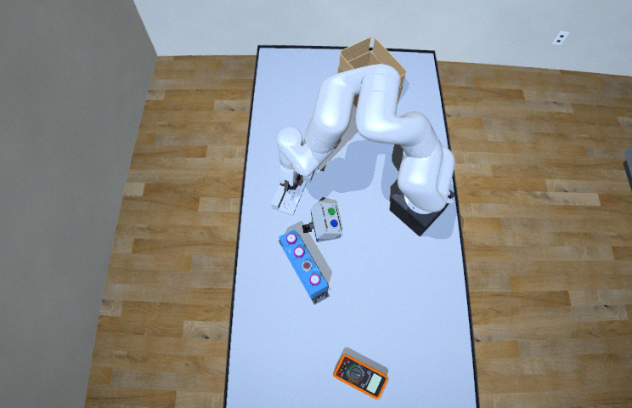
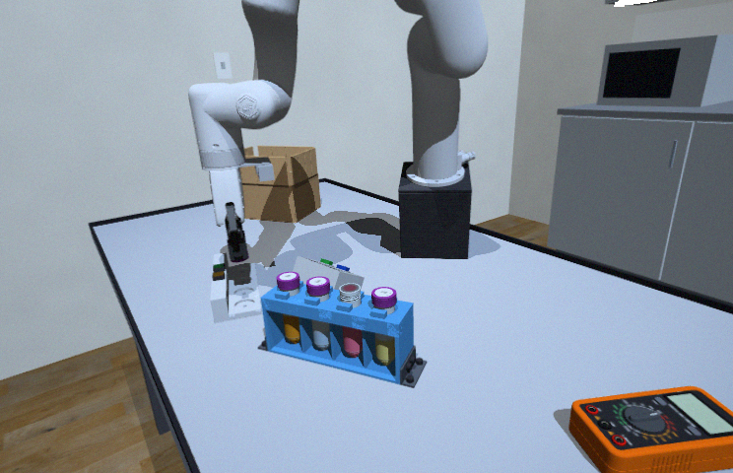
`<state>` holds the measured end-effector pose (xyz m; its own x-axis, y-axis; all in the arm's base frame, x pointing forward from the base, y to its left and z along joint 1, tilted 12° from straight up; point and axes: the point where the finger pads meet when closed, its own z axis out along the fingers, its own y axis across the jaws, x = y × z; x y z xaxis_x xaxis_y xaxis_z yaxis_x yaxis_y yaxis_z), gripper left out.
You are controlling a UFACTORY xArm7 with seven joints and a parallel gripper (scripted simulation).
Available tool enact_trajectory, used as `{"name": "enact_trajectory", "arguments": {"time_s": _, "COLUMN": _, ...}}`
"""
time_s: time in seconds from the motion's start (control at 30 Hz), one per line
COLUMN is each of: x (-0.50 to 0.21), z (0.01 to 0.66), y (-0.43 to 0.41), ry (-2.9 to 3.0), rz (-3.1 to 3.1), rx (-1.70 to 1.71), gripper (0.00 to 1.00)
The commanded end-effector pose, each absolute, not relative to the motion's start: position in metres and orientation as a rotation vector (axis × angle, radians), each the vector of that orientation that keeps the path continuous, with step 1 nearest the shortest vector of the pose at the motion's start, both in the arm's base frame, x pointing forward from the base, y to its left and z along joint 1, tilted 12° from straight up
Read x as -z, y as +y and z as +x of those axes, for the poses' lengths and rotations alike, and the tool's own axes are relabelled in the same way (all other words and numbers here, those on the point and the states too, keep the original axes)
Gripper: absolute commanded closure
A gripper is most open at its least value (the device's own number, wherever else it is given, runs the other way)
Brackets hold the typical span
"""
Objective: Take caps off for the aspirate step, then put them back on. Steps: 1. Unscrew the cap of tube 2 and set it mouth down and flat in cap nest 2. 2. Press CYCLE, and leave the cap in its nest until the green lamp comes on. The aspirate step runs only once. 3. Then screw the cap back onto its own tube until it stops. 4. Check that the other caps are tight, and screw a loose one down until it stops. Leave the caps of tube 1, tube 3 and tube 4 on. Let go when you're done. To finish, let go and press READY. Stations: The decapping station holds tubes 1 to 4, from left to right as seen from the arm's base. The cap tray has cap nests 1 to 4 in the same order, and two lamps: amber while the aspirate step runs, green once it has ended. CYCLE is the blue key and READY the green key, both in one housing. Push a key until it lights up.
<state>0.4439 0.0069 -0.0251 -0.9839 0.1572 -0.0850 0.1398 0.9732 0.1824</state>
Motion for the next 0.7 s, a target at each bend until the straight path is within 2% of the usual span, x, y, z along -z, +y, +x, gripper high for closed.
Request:
{"name": "enact_trajectory", "arguments": {"time_s": 0.0, "x": 0.048, "z": 0.450, "y": 0.010, "ry": 3.017, "rz": 0.227, "rx": -0.271, "gripper": 1.00}}
{"name": "enact_trajectory", "arguments": {"time_s": 0.33, "x": 0.085, "z": 0.455, "y": 0.017, "ry": 3.017, "rz": 0.227, "rx": -0.271, "gripper": 1.00}}
{"name": "enact_trajectory", "arguments": {"time_s": 0.67, "x": 0.085, "z": 0.455, "y": 0.017, "ry": 3.017, "rz": 0.227, "rx": -0.271, "gripper": 1.00}}
